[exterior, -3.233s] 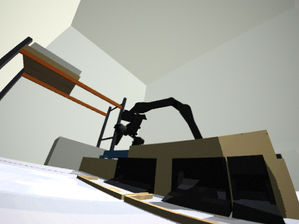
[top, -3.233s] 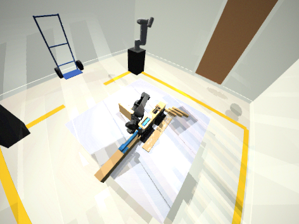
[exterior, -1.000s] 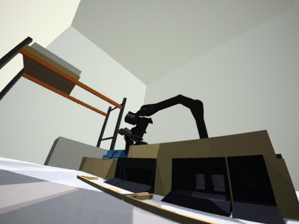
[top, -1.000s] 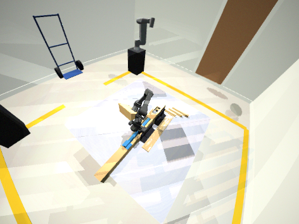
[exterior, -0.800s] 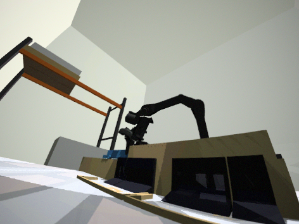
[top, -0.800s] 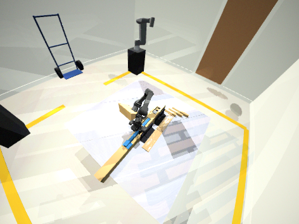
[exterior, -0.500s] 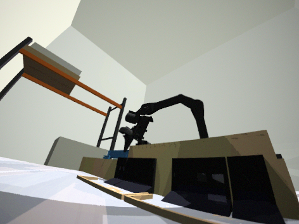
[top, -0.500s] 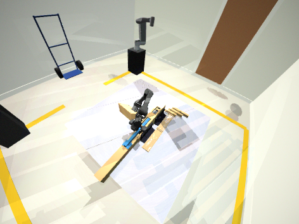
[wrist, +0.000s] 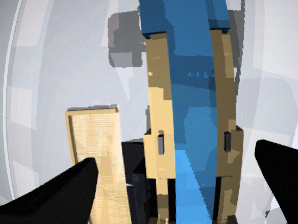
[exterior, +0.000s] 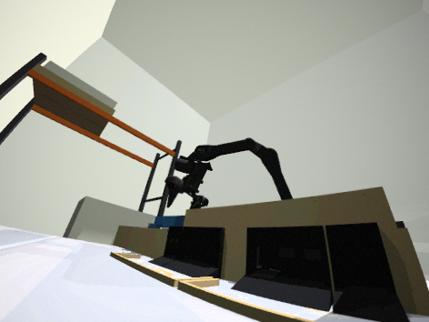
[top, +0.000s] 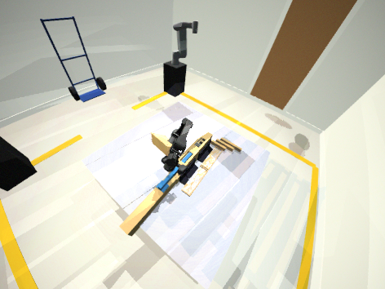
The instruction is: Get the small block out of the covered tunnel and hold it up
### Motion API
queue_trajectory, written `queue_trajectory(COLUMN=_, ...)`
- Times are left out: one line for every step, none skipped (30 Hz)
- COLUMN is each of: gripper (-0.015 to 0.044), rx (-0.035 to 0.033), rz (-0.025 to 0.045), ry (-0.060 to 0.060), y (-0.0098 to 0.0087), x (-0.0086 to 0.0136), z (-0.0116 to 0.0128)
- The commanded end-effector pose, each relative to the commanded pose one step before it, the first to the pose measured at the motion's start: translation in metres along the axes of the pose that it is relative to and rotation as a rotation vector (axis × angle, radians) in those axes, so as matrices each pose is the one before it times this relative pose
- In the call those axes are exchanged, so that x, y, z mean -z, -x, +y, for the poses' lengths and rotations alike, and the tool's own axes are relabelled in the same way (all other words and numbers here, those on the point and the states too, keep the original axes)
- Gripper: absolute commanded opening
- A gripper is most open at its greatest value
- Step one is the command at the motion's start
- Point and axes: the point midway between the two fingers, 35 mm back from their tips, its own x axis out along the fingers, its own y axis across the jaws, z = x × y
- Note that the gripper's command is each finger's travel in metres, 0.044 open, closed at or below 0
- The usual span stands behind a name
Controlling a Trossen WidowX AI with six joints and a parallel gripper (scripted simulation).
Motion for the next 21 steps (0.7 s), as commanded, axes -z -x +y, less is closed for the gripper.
queue_trajectory(gripper=0.044, rx=0.00696, rz=0.01046, ry=-0.0028, y=-0.00414, x=-0.01073, z=-0.00354)
queue_trajectory(gripper=0.044, rx=0.0, rz=0.0, ry=0.0, y=0.0, x=0.0, z=0.0)
queue_trajectory(gripper=0.044, rx=-0.00001, rz=0.0, ry=0.0, y=-0.00025, x=0.00003, z=-0.00003)
queue_trajectory(gripper=0.044, rx=-0.00001, rz=0.0, ry=0.0, y=-0.00051, x=0.00007, z=-0.00006)
queue_trajectory(gripper=0.044, rx=-0.00002, rz=0.0, ry=0.0, y=-0.00077, x=0.00011, z=-0.00009)
queue_trajectory(gripper=0.044, rx=-0.00002, rz=0.0, ry=0.0, y=-0.001, x=0.00014, z=-0.00012)
queue_trajectory(gripper=0.044, rx=-0.00003, rz=0.0, ry=0.0, y=-0.00122, x=0.00018, z=-0.00015)
queue_trajectory(gripper=0.044, rx=-0.00003, rz=0.00001, ry=0.0, y=-0.00143, x=0.00021, z=-0.00019)
queue_trajectory(gripper=0.044, rx=-0.00003, rz=0.00001, ry=0.0, y=-0.00155, x=0.00024, z=-0.00021)
queue_trajectory(gripper=0.044, rx=-0.00004, rz=0.00001, ry=0.0, y=-0.00158, x=0.00025, z=-0.00022)
queue_trajectory(gripper=0.044, rx=-0.00004, rz=0.00001, ry=0.0, y=-0.00158, x=0.00026, z=-0.00022)
queue_trajectory(gripper=0.044, rx=-0.00004, rz=0.00002, ry=0.0, y=-0.00158, x=0.00027, z=-0.00023)
queue_trajectory(gripper=0.044, rx=-0.00004, rz=0.00002, ry=0.0, y=-0.00158, x=0.00028, z=-0.00024)
queue_trajectory(gripper=0.044, rx=-0.00004, rz=0.00002, ry=0.0, y=-0.00158, x=0.00029, z=-0.00024)
queue_trajectory(gripper=0.044, rx=-0.00004, rz=0.00002, ry=0.0, y=-0.00157, x=0.0003, z=-0.00025)
queue_trajectory(gripper=0.044, rx=-0.00004, rz=0.00003, ry=0.0, y=-0.00157, x=0.00031, z=-0.00026)
queue_trajectory(gripper=0.044, rx=-0.00004, rz=0.00003, ry=0.0, y=-0.00157, x=0.00032, z=-0.00026)
queue_trajectory(gripper=0.044, rx=-0.00004, rz=0.00003, ry=0.0, y=-0.00157, x=0.00033, z=-0.00027)
queue_trajectory(gripper=0.044, rx=-0.00004, rz=0.00003, ry=0.0, y=-0.00156, x=0.00033, z=-0.00028)
queue_trajectory(gripper=0.044, rx=-0.00004, rz=0.00003, ry=0.0, y=-0.00156, x=0.00034, z=-0.00028)
queue_trajectory(gripper=0.044, rx=-0.00004, rz=0.00004, ry=0.0, y=-0.00156, x=0.00035, z=-0.00029)
